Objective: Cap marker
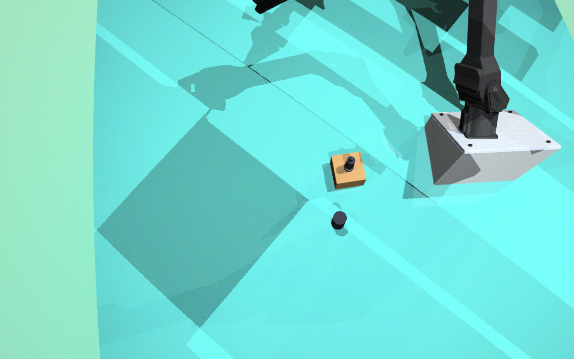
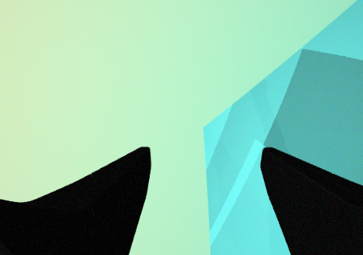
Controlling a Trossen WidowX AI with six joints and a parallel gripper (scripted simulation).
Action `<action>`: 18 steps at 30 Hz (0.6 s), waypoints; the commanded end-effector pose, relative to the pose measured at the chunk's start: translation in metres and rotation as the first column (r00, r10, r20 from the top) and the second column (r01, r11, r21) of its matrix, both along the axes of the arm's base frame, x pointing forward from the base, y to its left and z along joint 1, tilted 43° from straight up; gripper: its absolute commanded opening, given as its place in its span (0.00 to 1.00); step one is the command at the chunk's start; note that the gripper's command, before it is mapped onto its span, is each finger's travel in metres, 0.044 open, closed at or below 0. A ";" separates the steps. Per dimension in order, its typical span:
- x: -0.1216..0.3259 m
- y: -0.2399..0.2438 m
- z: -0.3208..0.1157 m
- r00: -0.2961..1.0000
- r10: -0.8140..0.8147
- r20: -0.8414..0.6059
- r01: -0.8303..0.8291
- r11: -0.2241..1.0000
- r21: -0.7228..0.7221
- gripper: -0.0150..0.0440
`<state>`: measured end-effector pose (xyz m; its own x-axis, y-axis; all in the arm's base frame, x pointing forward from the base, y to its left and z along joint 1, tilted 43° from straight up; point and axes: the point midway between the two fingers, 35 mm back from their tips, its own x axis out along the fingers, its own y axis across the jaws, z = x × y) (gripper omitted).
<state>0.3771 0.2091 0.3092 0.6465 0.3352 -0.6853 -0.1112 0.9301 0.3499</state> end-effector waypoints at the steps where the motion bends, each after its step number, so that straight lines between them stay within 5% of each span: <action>1: 0.007 0.006 -0.060 0.995 -0.013 -0.103 -0.001 0.992 -0.129 0.68; 9: -0.002 0.005 -0.198 0.946 -0.076 -0.314 -0.075 0.894 -0.441 0.68; 18: -0.053 -0.031 -0.338 0.852 -0.178 -0.492 -0.302 0.599 -0.741 0.68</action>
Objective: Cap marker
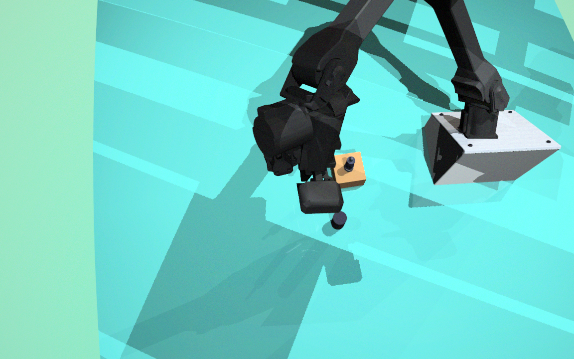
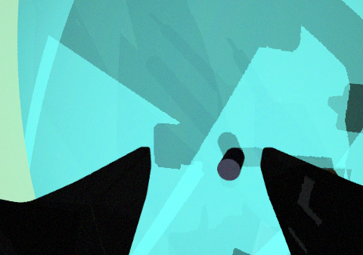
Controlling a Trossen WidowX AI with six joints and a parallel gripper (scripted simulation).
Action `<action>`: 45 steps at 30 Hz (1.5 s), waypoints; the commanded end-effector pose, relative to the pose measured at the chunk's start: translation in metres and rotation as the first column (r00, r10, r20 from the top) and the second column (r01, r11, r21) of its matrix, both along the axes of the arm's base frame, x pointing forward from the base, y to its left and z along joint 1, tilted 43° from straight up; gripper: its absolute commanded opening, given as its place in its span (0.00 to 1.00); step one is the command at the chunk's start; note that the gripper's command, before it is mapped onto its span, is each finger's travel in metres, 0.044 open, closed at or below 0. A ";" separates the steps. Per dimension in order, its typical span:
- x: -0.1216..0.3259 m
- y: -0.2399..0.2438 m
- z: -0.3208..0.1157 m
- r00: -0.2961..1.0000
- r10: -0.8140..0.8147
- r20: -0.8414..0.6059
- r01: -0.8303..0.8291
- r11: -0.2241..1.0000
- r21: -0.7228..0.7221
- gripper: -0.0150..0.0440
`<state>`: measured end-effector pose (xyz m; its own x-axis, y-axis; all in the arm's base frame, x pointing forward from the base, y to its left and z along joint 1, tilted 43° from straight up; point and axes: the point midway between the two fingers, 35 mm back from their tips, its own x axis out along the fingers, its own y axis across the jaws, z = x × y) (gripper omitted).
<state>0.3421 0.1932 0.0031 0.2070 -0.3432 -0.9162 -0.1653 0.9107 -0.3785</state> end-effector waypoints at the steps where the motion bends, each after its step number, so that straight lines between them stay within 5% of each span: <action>1: -0.027 -0.022 -0.046 0.993 0.044 -0.107 -0.063 0.982 -0.180 0.68; 6: -0.061 -0.052 -0.091 0.967 0.088 -0.239 -0.176 0.910 -0.375 0.68; 45: -0.052 -0.113 -0.150 0.967 0.087 -0.238 -0.175 0.909 -0.379 0.68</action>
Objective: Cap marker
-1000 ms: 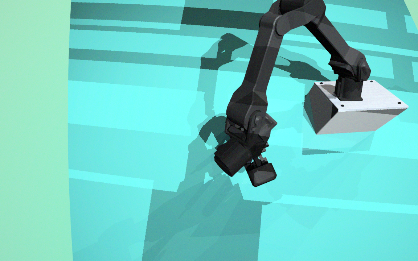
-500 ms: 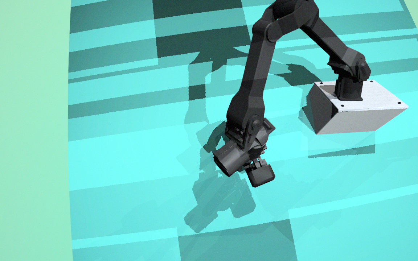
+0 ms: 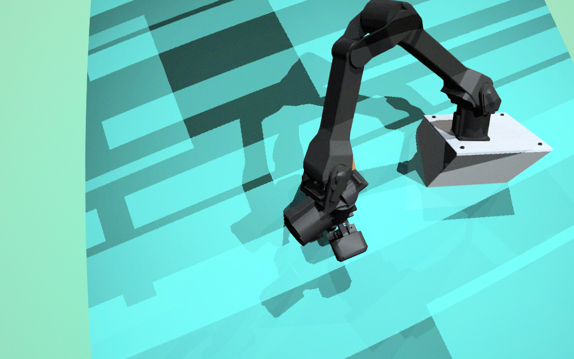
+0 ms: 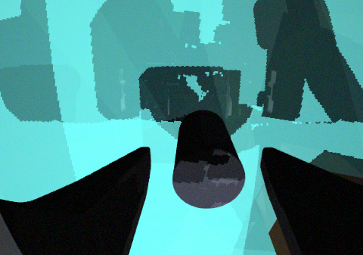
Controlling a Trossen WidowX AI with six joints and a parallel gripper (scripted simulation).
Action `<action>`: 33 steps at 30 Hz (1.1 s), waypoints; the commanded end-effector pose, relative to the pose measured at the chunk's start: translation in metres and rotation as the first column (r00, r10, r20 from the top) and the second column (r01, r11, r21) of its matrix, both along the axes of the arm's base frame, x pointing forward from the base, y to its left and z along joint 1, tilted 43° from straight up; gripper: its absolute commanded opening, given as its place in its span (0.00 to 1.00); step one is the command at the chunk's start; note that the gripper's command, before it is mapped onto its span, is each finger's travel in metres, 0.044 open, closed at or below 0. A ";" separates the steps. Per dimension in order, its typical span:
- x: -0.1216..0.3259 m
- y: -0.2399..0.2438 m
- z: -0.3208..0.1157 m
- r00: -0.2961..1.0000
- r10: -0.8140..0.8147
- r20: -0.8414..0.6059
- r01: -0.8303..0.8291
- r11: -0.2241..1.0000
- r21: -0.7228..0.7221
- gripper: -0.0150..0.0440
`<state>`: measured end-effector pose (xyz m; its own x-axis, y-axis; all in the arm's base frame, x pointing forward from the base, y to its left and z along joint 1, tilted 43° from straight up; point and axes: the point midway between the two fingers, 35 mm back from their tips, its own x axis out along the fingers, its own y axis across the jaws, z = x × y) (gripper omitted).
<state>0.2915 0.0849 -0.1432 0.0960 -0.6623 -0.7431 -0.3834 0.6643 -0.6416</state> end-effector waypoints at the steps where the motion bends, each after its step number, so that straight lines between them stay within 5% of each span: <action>1: -0.002 -0.006 -0.005 1.000 0.002 -0.007 -0.002 1.000 -0.008 0.68; 13: -0.001 -0.018 -0.016 1.000 0.002 -0.007 -0.002 1.000 -0.009 0.68; 17: -0.002 -0.018 -0.017 1.000 0.002 -0.007 -0.002 1.000 -0.009 0.50; 26: -0.002 -0.017 -0.017 1.000 0.002 -0.007 -0.002 1.000 -0.009 0.40; 29: -0.002 -0.014 -0.013 1.000 0.002 -0.007 -0.002 1.000 -0.008 0.26; 33: -0.002 -0.003 -0.003 1.000 0.002 -0.007 -0.002 1.000 -0.007 0.25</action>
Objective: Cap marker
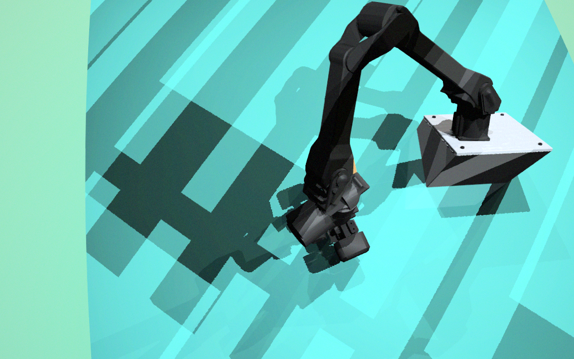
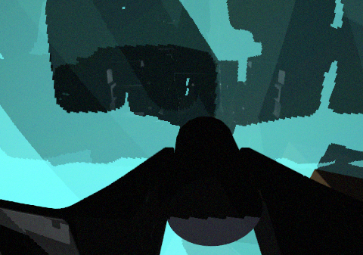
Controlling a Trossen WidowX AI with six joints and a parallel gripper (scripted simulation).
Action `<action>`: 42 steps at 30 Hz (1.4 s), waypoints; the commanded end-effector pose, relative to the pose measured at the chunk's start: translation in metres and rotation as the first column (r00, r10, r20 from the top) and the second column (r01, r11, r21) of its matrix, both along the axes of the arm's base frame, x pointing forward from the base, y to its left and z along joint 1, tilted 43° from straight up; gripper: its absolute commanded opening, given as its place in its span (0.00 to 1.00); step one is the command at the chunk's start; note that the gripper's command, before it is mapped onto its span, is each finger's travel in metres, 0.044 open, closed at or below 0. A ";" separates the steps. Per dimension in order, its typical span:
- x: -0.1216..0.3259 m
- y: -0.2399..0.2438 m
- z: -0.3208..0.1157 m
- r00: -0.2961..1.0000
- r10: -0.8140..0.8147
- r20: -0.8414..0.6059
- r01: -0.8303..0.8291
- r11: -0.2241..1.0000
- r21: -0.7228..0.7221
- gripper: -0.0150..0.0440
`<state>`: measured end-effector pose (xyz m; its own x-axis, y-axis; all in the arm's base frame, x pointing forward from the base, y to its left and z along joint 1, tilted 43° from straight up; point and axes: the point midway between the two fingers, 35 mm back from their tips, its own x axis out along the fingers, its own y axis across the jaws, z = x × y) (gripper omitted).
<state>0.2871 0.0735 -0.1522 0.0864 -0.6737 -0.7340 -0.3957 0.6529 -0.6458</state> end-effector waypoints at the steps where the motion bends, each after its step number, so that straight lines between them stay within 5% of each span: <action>1: 0.002 0.010 0.008 1.000 -0.001 0.009 0.001 1.000 0.009 0.25; 13: -0.002 0.036 0.037 1.000 -0.001 0.009 0.001 1.000 0.010 0.25; 42: -0.014 0.008 0.113 1.000 -0.001 0.006 0.001 1.000 0.007 0.25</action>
